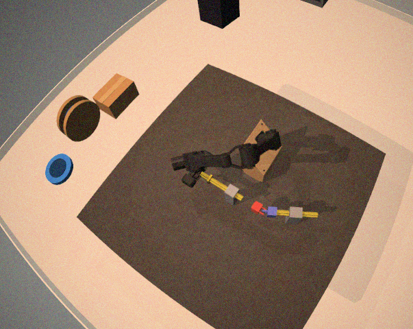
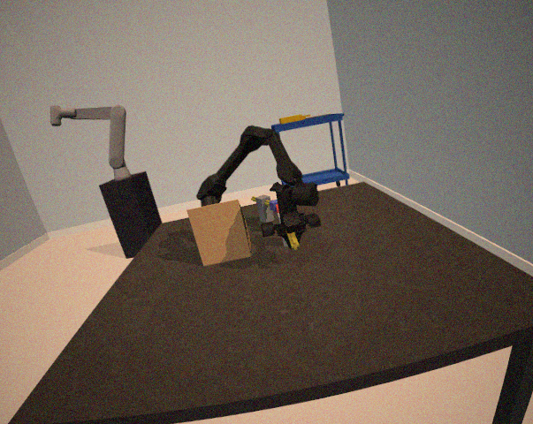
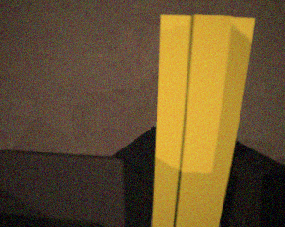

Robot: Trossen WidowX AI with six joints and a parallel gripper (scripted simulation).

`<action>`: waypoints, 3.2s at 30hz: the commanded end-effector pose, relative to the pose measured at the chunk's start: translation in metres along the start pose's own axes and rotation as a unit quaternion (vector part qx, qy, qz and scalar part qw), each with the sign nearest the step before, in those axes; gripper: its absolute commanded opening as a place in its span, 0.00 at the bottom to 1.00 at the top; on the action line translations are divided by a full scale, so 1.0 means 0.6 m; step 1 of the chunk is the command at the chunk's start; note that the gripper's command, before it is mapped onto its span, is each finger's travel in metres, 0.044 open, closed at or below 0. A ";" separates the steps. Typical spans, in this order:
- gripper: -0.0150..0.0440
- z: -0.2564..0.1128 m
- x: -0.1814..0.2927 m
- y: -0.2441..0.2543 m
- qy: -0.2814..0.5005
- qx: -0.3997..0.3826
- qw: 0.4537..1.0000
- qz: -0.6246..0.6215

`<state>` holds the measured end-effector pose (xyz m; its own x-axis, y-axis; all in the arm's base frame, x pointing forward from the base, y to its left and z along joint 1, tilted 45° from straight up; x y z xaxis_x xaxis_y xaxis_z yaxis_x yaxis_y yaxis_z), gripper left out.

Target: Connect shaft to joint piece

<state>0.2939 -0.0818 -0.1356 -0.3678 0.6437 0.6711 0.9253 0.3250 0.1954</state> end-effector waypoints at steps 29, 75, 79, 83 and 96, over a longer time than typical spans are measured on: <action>0.25 0.001 0.076 0.020 0.000 -0.008 1.000 0.002; 0.25 0.002 0.154 0.040 0.001 -0.005 1.000 0.004; 0.37 0.002 0.154 0.040 0.001 -0.005 1.000 0.004; 0.37 0.002 0.154 0.040 0.001 -0.005 1.000 0.004; 0.90 0.002 0.154 0.040 0.001 -0.005 1.000 0.004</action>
<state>0.2822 -0.0137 -0.0698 -0.3599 0.6458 0.6734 0.9294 0.3113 0.1981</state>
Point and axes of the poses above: the point midway between the two fingers, 35 mm back from their tips, its own z axis out along the fingers, its own y axis across the jaws, x = y × z, the point moved 7 cm from there along -z, back along the fingers, and after that the axes turned 15 degrees about -z, right-handed, at the moved point
